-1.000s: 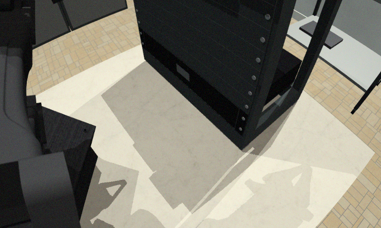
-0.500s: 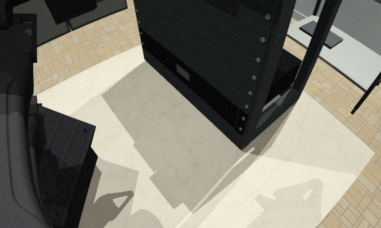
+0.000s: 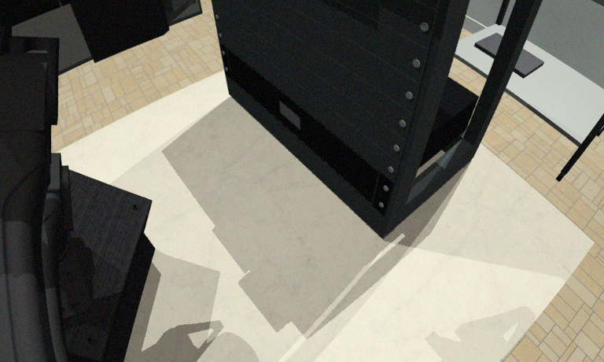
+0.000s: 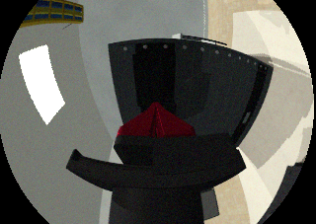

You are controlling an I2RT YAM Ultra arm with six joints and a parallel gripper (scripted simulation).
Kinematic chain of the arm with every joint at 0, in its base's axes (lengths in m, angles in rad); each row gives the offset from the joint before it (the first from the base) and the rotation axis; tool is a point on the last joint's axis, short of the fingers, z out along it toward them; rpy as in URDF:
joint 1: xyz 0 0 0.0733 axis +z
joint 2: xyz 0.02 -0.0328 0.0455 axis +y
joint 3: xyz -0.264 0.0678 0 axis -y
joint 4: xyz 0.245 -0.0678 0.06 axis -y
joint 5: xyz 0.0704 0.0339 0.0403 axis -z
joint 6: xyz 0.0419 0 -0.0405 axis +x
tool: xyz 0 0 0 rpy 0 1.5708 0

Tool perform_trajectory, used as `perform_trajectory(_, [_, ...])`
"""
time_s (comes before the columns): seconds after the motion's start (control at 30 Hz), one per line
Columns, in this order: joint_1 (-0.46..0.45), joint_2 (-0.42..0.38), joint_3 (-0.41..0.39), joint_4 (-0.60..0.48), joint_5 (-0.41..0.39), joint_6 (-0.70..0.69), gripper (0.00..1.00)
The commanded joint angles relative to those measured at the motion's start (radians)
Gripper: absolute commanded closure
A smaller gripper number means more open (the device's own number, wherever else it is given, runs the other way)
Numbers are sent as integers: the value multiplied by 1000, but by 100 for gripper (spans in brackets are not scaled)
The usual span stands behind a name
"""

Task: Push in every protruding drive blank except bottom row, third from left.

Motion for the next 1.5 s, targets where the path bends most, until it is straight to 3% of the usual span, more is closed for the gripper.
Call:
perform_trajectory(0.0, [-19, -40, 47, -127, -37, 36, 100])
perform_trajectory(0.9, [-150, -84, 120, -414, -147, 214, 100])
perform_trajectory(1.47, [-293, -90, 155, -569, -269, 354, 100])
